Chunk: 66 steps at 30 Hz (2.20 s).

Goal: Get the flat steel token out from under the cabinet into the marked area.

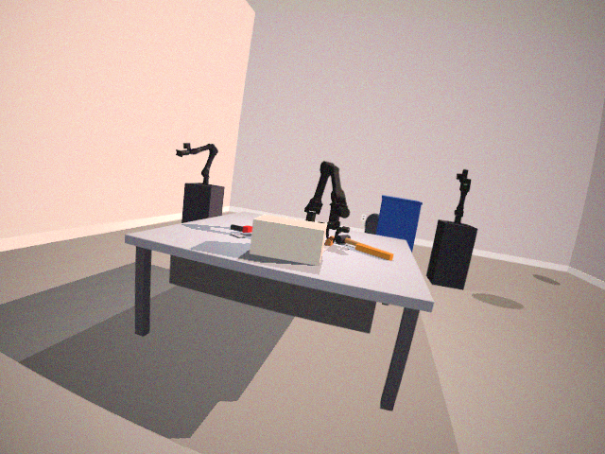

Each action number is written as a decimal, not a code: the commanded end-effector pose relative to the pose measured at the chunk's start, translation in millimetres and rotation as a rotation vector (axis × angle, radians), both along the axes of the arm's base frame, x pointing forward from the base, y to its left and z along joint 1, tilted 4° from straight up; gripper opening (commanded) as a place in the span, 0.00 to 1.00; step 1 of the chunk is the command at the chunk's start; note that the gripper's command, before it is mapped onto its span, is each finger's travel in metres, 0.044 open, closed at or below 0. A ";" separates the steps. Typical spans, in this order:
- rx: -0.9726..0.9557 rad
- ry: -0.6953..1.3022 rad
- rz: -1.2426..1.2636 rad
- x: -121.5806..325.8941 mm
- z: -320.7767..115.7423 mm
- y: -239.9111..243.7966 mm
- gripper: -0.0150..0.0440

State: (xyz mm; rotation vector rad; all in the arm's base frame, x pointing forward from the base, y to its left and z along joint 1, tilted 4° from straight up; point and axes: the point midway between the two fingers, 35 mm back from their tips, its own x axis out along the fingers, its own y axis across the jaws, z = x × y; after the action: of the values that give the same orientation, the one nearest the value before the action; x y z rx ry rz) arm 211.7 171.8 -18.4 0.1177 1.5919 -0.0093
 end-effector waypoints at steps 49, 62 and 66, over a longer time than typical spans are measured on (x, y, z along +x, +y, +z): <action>0.003 -0.003 -0.021 -0.3 -2.7 1.2 0.39; 0.001 -0.001 -0.043 9.0 -2.7 -0.1 0.25; 0.000 -0.001 -0.052 14.9 -2.7 -1.0 0.25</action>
State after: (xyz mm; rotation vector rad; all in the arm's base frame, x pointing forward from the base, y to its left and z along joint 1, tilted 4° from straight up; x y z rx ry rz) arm 220.8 171.6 -20.9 0.1518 1.5875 -0.0419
